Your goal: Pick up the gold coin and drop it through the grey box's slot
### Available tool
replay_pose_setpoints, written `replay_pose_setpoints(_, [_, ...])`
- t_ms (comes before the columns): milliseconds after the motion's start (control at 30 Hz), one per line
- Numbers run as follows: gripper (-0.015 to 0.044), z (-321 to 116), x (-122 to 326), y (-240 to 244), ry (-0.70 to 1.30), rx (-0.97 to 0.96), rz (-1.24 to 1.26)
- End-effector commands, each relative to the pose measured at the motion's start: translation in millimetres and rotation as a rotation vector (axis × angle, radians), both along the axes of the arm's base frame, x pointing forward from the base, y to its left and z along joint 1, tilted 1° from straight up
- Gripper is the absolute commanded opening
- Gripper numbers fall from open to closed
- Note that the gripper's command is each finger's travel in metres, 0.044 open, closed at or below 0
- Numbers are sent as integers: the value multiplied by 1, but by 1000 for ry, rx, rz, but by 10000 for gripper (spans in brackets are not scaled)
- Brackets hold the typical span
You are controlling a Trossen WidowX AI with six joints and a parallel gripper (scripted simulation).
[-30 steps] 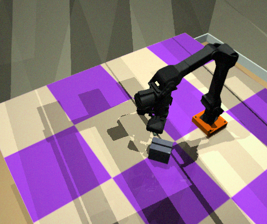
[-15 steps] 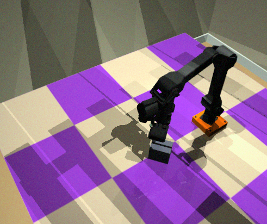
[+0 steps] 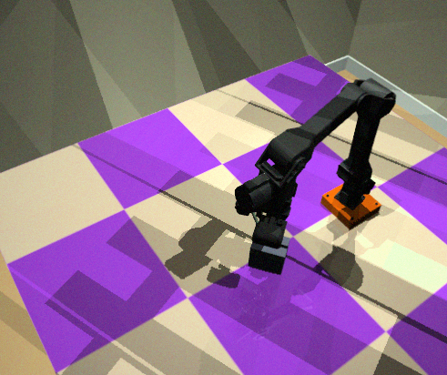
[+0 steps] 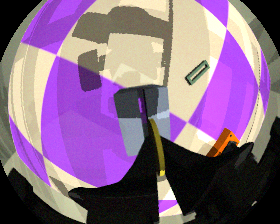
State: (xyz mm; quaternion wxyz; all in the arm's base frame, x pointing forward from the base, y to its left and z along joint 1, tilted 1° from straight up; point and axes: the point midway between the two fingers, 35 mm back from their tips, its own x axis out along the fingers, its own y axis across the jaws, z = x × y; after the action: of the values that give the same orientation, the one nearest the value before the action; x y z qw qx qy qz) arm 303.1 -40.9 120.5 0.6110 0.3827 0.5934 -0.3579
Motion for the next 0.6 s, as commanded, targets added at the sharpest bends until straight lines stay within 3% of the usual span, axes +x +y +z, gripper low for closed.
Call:
replay_pose_setpoints(0, [0,0,-1,-1,0,0,1])
replay_pose_setpoints(567, [0,-1,1,2,-2,0,-3])
